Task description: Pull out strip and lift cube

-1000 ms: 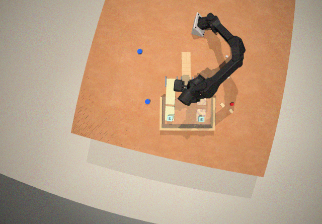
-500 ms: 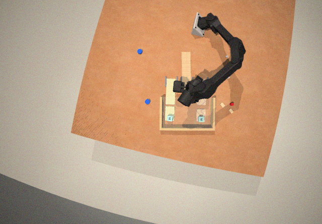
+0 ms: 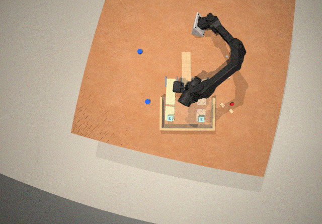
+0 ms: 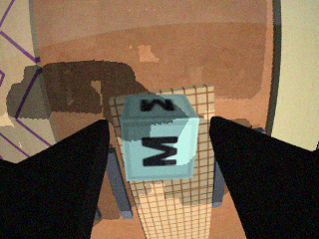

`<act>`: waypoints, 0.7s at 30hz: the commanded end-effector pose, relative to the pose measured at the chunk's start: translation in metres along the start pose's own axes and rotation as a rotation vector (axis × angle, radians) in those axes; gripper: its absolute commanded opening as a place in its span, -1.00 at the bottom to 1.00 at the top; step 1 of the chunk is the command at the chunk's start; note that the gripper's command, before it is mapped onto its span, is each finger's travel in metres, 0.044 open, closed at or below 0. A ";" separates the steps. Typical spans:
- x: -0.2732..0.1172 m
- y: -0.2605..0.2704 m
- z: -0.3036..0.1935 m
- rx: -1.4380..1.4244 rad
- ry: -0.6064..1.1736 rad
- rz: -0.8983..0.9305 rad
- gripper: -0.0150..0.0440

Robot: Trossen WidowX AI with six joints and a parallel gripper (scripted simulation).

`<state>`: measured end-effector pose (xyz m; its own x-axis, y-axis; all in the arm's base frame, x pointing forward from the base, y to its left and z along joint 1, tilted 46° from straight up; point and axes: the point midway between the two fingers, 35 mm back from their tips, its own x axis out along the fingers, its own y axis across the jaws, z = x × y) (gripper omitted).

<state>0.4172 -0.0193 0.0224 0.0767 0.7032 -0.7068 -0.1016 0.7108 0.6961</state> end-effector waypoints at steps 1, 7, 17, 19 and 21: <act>0.005 0.001 -0.002 0.007 0.004 0.008 0.36; 0.003 0.000 -0.001 0.000 0.002 0.001 0.27; 0.003 0.000 -0.001 0.000 0.002 0.001 -0.16; 0.003 0.000 -0.001 0.000 0.002 0.001 -0.34; 0.001 0.000 -0.001 -0.004 -0.003 -0.008 -0.49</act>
<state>0.4168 -0.0173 0.0207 0.0756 0.7039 -0.7063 -0.1012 0.7101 0.6968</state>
